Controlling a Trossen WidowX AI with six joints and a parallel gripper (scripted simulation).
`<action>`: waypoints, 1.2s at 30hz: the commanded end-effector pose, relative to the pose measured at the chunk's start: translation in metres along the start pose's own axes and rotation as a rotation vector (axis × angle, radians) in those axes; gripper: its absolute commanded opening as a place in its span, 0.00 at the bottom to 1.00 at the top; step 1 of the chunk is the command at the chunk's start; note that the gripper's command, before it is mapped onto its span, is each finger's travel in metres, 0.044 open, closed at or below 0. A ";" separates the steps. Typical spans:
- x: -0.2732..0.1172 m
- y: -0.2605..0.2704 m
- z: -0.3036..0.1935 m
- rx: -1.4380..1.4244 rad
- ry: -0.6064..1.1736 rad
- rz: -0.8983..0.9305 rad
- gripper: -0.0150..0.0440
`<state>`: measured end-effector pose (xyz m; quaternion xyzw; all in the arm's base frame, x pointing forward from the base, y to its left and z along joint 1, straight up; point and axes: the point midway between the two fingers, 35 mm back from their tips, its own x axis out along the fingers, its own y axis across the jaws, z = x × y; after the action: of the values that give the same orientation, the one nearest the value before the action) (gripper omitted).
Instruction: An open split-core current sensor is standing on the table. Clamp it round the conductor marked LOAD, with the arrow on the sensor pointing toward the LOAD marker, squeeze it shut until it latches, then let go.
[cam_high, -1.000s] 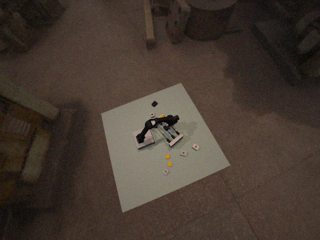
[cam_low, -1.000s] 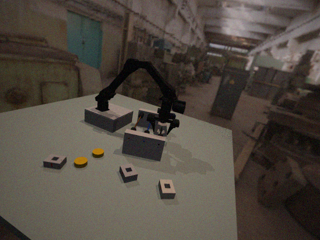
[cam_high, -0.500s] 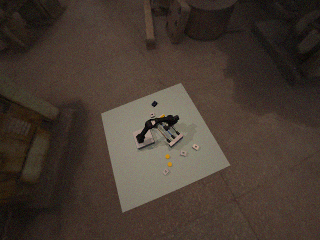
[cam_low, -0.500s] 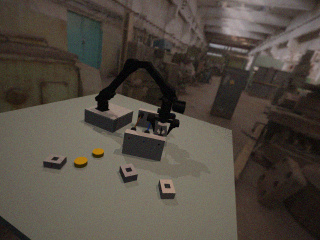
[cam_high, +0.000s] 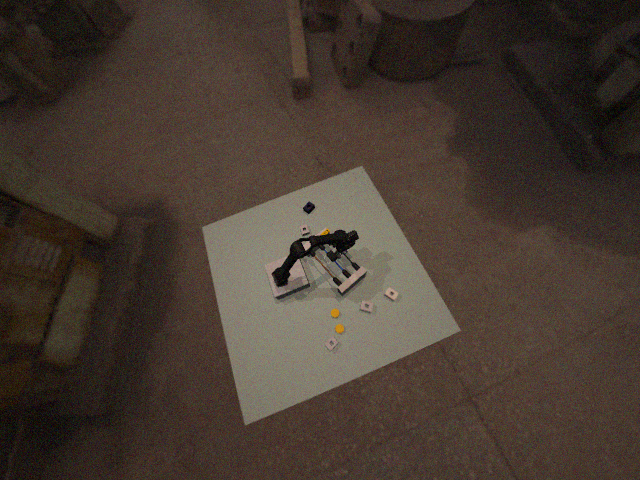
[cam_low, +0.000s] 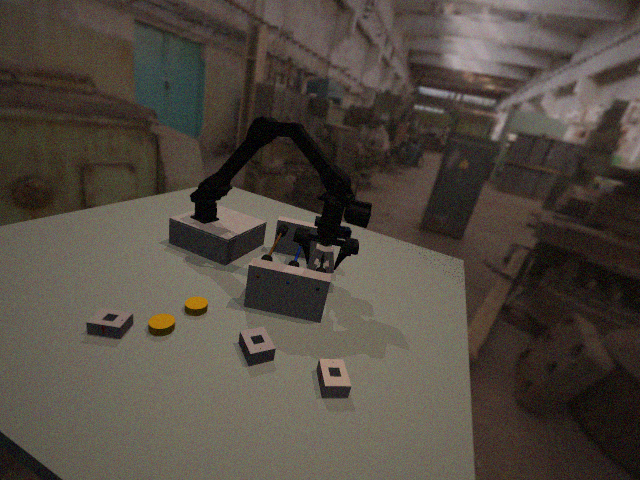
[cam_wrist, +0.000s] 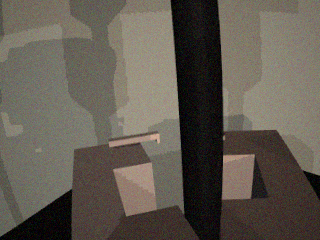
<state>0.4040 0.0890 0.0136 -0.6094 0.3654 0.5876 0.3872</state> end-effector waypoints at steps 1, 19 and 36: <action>0.000 0.000 0.000 0.000 0.000 -0.001 0.25; 0.000 0.000 0.000 0.000 0.000 -0.001 0.25; -0.011 0.000 0.000 -0.001 -0.001 0.005 0.25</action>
<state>0.4044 0.0890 0.0157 -0.6089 0.3659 0.5880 0.3868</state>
